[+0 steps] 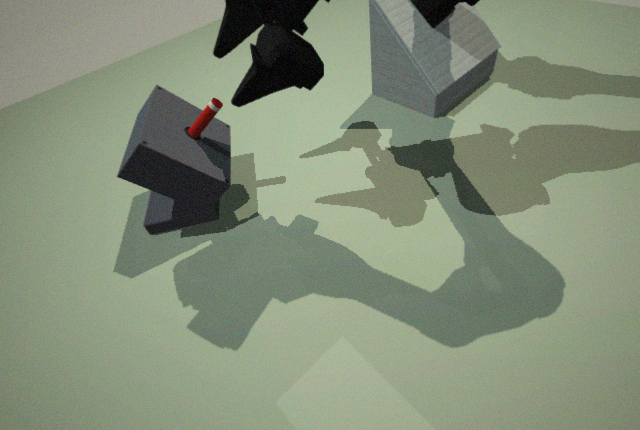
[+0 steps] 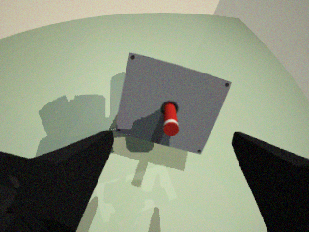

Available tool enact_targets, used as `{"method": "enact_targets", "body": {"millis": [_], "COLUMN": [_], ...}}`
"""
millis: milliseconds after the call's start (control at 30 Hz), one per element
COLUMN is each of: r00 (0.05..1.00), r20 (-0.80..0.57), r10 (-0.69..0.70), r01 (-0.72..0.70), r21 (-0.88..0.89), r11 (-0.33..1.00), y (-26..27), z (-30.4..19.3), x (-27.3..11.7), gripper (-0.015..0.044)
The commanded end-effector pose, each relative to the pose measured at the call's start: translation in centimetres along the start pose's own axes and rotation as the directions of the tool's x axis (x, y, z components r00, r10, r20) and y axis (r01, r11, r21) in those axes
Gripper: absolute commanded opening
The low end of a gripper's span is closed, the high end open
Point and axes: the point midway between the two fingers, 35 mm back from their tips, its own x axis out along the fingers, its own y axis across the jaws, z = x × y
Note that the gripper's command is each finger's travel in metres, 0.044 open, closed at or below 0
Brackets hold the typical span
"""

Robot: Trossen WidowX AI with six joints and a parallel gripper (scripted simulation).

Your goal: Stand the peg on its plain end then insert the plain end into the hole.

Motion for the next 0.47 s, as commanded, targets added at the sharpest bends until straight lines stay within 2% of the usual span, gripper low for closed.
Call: {"method": "enact_targets", "body": {"millis": [0,433], "r00": [1.0,1.0], "r20": [0.003,0.005], "r10": [0.003,0.003], "r01": [-0.003,-0.003], "r21": [-0.003,-0.002], "r11": [1.0,1.0], "y": [0.0,0.0], "z": [0.1,0.0], "x": [-0.6,-1.9], "gripper": [0.044,0.044]}}
